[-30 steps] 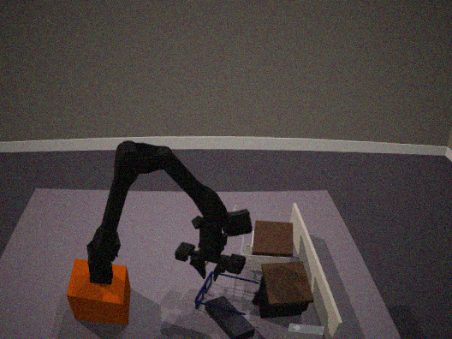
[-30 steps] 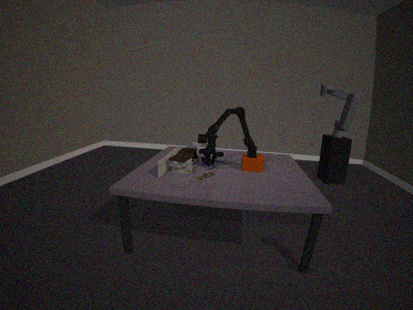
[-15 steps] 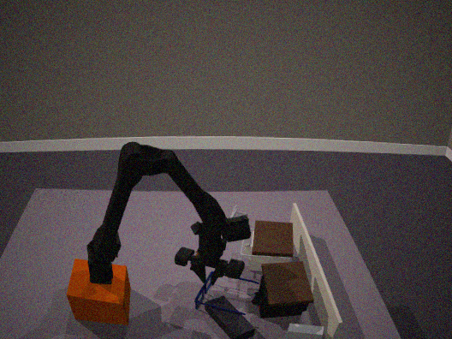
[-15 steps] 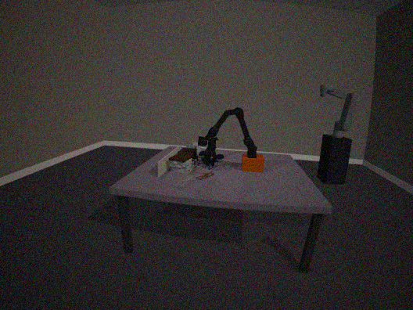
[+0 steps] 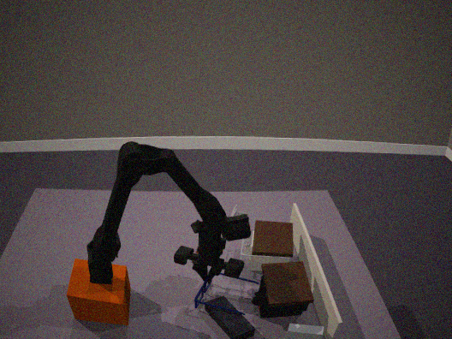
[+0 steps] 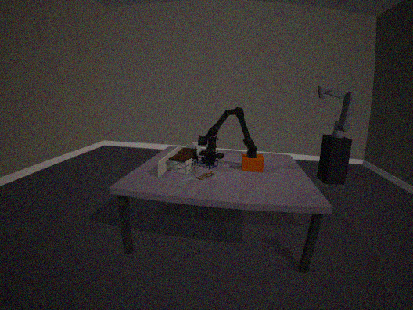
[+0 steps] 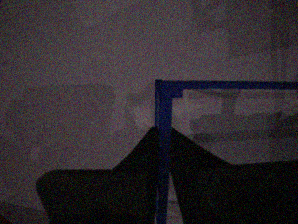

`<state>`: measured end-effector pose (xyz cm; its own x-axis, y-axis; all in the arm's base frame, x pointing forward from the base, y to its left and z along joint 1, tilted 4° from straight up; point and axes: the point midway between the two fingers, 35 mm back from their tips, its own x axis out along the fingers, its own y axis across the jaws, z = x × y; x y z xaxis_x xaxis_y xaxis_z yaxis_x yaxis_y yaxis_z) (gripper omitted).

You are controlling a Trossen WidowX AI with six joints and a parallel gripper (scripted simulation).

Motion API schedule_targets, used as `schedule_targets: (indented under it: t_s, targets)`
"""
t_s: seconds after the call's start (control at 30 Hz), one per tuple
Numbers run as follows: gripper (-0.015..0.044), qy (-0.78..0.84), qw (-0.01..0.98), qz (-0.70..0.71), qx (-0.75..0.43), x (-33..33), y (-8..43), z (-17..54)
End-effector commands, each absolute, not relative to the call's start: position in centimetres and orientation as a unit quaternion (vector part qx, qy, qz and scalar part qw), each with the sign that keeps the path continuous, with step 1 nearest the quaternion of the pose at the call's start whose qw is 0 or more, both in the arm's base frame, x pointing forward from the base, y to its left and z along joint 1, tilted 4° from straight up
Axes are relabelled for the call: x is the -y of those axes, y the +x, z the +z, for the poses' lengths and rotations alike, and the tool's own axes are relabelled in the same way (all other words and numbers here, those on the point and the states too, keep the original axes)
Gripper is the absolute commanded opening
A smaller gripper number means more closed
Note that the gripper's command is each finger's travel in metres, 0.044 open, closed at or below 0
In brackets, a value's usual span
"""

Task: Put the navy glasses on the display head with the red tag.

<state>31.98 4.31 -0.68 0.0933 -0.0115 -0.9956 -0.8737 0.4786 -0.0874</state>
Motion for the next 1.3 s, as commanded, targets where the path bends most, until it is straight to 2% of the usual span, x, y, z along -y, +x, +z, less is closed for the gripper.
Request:
schedule_targets:
  t_s: [0.0, 0.33, 0.67, 1.27]
  targets:
    - [0.0000, -0.382, 0.638, 0.339, -0.576, -4.4, 32.3, 1.5]
    - [0.0000, -0.382, 0.637, 0.341, -0.577, -4.2, 31.6, 8.3]
    - [0.0000, -0.383, 0.636, 0.348, -0.573, -3.4, 31.4, 8.7]
    - [0.0000, -0.401, 0.638, 0.414, -0.511, 4.0, 30.7, 9.8]
